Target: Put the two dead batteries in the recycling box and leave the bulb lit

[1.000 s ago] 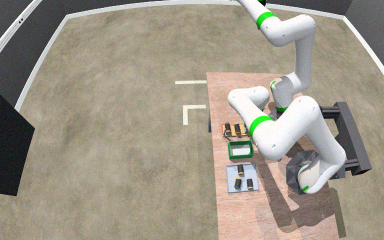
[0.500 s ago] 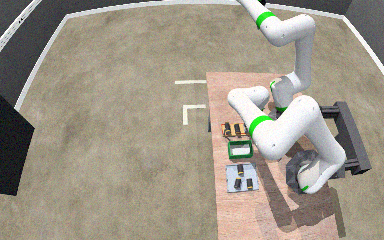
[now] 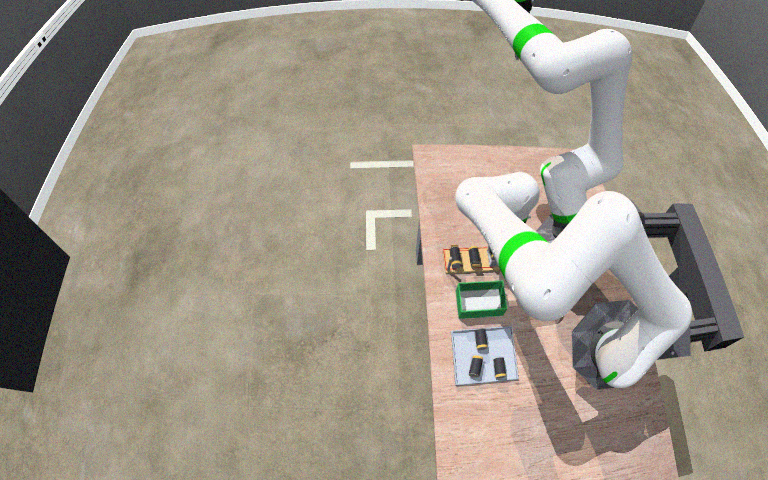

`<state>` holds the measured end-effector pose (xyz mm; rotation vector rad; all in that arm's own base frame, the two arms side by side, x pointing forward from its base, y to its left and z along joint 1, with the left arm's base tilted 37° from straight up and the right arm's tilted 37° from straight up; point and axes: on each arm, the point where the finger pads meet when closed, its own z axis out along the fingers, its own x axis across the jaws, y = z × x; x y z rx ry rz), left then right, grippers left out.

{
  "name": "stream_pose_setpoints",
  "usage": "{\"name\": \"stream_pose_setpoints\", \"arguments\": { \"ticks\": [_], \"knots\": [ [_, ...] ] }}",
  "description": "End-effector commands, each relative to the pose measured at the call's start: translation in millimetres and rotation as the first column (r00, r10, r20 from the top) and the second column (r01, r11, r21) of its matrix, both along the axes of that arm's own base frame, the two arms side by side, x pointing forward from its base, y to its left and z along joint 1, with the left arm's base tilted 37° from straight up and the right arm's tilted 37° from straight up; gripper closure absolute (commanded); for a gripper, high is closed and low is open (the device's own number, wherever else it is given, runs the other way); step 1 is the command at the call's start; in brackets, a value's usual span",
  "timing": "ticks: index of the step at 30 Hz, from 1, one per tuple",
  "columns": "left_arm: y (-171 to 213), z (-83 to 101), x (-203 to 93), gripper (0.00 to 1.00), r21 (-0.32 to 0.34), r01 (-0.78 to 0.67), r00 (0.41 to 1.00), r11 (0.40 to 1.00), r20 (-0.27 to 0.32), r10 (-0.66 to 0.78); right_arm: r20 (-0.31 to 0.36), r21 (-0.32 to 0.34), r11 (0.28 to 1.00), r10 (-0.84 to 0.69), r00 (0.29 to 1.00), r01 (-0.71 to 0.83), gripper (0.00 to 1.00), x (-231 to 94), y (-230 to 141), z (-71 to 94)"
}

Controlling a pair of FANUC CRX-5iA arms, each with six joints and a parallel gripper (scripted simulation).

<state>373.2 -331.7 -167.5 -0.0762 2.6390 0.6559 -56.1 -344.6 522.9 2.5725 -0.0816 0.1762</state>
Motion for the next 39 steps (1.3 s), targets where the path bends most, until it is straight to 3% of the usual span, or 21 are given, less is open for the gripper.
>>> {"name": "stream_pose_setpoints", "arguments": {
  "ticks": [1, 25, 39],
  "knots": [
    [-1.2, 0.6, -0.1, 0.43, -0.002, 0.001, 1.000, 1.000, 0.001, -0.001, 0.000, -0.002, 1.000, -0.001, 1.000, 0.001, 0.00, -0.6, 0.3, 1.0],
    [11.7, -22.0, 10.8, 0.43, -0.002, 0.001, 1.000, 1.000, 0.001, -0.001, 0.000, -0.002, 1.000, -0.001, 1.000, 0.001, 0.00, -0.6, 0.3, 1.0],
    [13.1, -24.6, 12.0, 0.43, -0.002, 0.001, 1.000, 1.000, 0.001, -0.001, 0.000, -0.002, 1.000, -0.001, 1.000, 0.001, 0.00, -0.6, 0.3, 1.0]
  ]
}}
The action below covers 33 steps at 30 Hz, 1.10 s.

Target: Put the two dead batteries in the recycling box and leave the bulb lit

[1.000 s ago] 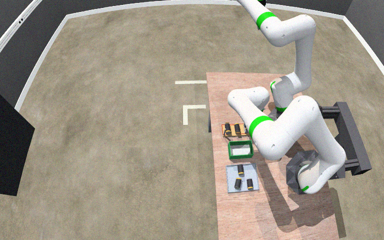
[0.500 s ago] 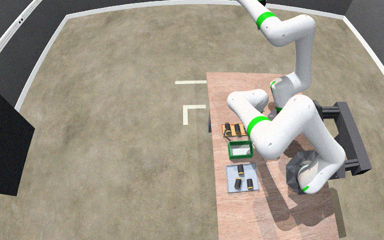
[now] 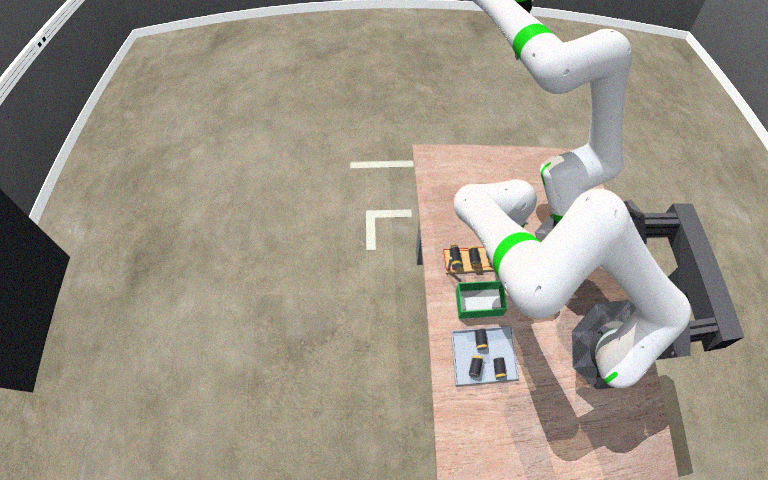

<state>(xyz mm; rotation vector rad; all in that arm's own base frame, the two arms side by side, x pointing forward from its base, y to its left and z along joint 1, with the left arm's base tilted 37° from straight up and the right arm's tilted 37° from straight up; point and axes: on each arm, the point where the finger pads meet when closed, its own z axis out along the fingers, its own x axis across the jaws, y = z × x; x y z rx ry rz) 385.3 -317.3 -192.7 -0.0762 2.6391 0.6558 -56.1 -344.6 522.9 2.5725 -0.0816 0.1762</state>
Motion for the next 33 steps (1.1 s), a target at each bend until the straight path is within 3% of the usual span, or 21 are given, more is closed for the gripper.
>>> {"name": "stream_pose_setpoints", "arguments": {
  "ticks": [1, 7, 8, 33],
  "knots": [
    [-1.2, 0.6, 0.0, 0.43, -0.002, 0.001, 1.000, 1.000, 0.001, -0.001, 0.000, -0.002, 1.000, -0.001, 1.000, 0.001, 0.00, -0.6, 0.3, 1.0],
    [-1.2, 0.6, 0.0, 0.43, -0.002, 0.001, 1.000, 1.000, 0.001, -0.001, 0.000, -0.002, 1.000, -0.001, 1.000, 0.001, 0.00, -0.6, 0.3, 1.0],
    [-1.2, 0.6, 0.0, 0.10, -0.002, 0.001, 1.000, 1.000, 0.001, -0.001, 0.000, -0.002, 1.000, -0.001, 1.000, 0.001, 0.00, -0.6, 0.3, 1.0],
    [-3.8, 5.2, -2.2, 0.10, -0.002, 0.001, 1.000, 1.000, 0.001, -0.001, 0.000, -0.002, 1.000, -0.001, 1.000, 0.001, 0.00, -0.6, 0.3, 1.0]
  ]
}}
